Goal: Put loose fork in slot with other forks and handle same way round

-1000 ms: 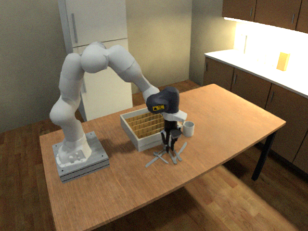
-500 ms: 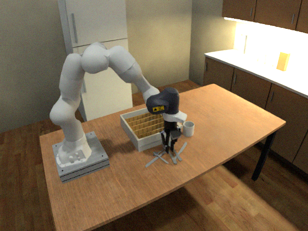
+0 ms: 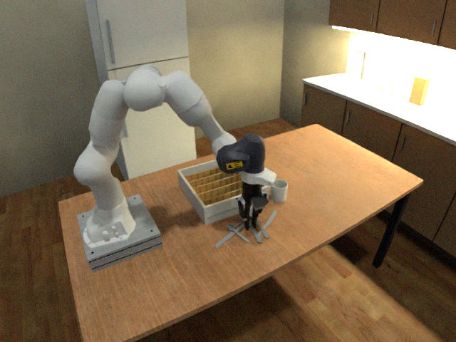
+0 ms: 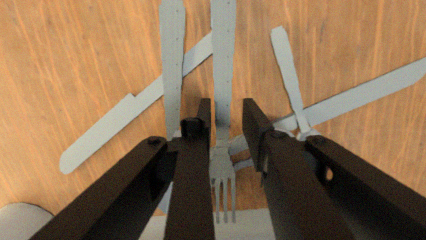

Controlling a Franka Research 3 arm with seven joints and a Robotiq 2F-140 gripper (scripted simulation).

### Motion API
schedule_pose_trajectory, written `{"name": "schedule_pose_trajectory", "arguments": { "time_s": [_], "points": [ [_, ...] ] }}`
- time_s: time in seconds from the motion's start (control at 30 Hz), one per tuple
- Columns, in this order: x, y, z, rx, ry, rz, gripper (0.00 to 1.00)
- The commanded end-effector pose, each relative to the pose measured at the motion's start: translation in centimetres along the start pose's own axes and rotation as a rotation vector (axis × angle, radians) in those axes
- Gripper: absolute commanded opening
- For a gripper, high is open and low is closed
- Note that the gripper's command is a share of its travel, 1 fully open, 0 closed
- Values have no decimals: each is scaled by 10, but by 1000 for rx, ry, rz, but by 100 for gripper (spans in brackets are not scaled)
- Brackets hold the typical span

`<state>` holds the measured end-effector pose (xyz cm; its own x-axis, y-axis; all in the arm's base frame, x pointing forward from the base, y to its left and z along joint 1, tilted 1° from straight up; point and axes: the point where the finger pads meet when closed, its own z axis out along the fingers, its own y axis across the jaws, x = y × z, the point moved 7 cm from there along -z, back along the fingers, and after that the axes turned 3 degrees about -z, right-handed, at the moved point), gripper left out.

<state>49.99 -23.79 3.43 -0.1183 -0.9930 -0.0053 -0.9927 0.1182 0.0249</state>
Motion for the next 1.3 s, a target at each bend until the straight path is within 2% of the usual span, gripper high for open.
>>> {"name": "schedule_pose_trajectory", "arguments": {
  "time_s": [0.0, 0.33, 1.13, 1.17, 1.27],
  "points": [
    [1, -3, 0, 11, 6, 1, 26],
    [1, -3, 6, 11, 6, 1, 26],
    [1, -3, 7, 11, 6, 1, 26],
    [1, -3, 7, 11, 6, 1, 13],
    [1, -3, 7, 11, 6, 1, 13]
  ]
}}
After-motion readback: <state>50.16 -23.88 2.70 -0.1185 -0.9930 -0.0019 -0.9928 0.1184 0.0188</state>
